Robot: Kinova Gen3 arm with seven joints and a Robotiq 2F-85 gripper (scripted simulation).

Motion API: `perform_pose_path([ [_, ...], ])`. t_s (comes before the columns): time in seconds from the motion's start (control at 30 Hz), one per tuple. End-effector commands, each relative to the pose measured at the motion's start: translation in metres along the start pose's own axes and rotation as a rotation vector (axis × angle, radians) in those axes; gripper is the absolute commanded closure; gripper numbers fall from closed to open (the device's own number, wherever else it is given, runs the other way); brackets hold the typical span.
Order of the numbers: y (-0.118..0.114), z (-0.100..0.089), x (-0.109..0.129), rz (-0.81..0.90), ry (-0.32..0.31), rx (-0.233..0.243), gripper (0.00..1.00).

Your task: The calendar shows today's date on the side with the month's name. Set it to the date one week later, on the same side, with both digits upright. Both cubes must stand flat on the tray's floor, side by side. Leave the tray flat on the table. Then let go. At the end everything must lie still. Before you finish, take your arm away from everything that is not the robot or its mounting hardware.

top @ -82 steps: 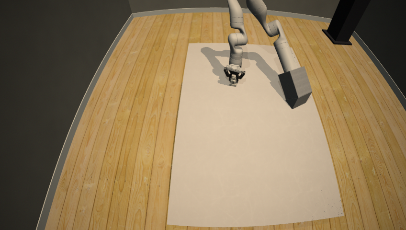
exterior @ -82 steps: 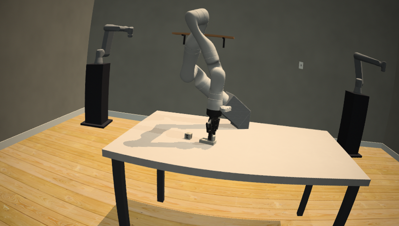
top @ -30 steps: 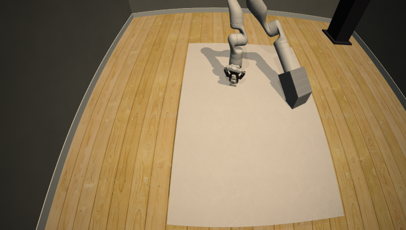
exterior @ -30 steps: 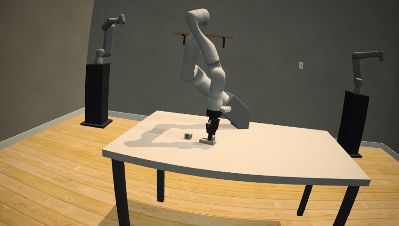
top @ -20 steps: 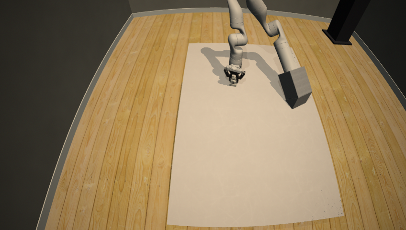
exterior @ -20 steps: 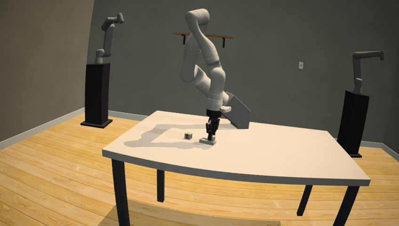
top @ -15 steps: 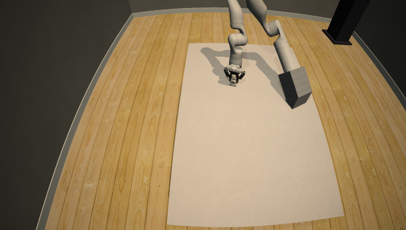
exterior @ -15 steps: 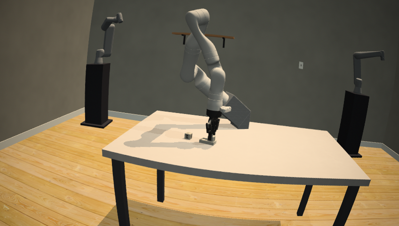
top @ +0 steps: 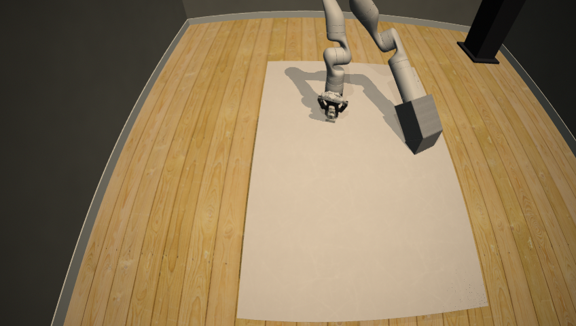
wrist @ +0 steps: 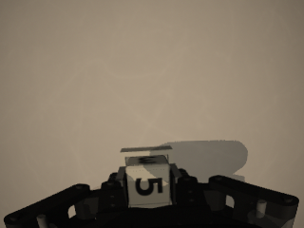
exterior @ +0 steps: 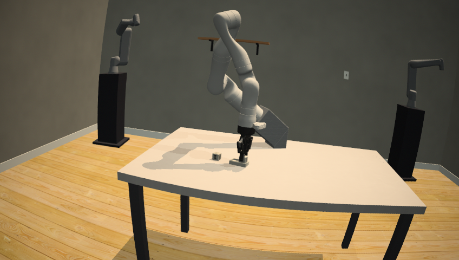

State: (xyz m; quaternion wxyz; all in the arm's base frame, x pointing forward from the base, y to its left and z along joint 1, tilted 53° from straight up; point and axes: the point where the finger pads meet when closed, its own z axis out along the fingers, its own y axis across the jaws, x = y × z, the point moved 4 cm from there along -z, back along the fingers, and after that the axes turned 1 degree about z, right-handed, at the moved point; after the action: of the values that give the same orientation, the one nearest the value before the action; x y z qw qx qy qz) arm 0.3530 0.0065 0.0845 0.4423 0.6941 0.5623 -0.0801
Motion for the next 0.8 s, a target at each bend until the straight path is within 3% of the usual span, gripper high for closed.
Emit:
perform_pose_path([
  [0.0,0.0001,-0.0004,0.0004,0.000,0.001,-0.001,0.72],
  [0.23,0.0001,-0.0004,0.0004,0.000,0.001,-0.001,0.72],
  [0.57,0.0001,-0.0004,0.0004,0.000,0.001,-0.001,0.56],
  [0.77,0.0001,-0.0004,0.0004,0.000,0.001,-0.001,0.52],
])
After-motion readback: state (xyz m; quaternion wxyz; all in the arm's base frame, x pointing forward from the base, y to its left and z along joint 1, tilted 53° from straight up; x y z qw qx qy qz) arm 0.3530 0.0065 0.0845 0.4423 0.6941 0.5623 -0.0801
